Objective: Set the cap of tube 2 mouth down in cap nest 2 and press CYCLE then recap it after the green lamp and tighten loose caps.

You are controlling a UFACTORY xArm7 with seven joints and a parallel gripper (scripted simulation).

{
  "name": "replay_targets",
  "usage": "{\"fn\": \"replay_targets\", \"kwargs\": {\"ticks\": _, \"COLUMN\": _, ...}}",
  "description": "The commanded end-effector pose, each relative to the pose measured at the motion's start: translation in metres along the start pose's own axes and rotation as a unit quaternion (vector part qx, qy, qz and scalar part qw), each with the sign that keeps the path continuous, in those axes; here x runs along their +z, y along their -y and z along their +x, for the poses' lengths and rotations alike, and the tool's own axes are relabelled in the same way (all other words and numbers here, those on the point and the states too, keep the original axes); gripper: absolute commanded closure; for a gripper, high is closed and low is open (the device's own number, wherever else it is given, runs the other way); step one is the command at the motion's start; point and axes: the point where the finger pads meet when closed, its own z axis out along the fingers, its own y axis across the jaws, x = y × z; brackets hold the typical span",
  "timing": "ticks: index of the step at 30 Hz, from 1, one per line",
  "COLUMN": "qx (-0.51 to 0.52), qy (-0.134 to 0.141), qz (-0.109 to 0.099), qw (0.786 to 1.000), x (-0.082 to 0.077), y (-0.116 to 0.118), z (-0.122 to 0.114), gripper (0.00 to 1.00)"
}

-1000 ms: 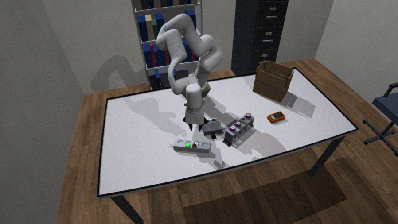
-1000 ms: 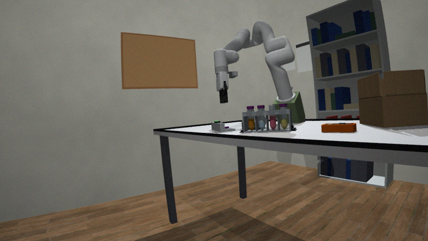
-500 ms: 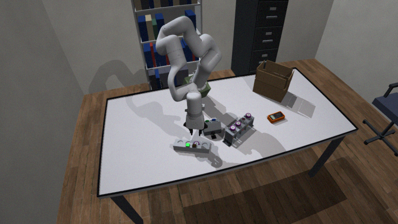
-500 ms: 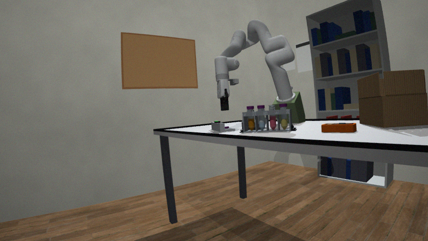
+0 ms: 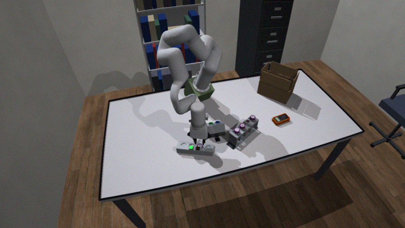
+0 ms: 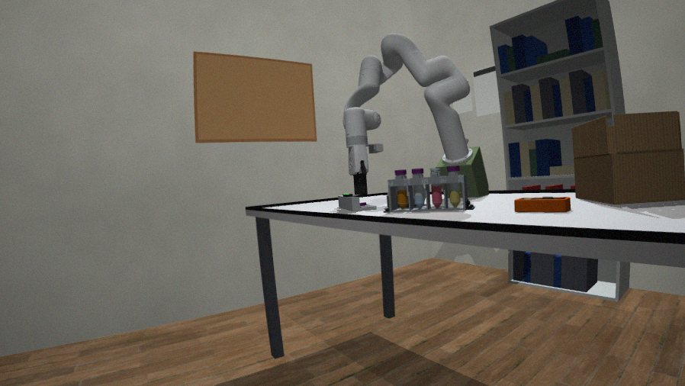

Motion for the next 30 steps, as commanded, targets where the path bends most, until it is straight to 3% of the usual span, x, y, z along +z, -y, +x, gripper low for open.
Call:
{"fn": "replay_targets", "kwargs": {"ticks": 1, "qx": 0.001, "qy": 0.004, "qz": 0.000, "qw": 1.000, "x": 0.0233, "y": -0.0005, "z": -0.0042, "gripper": 0.54}}
{"fn": "replay_targets", "kwargs": {"ticks": 30, "qx": 0.001, "qy": 0.004, "qz": 0.000, "qw": 1.000, "x": 0.0308, "y": -0.0003, "z": -0.0025, "gripper": 0.54}}
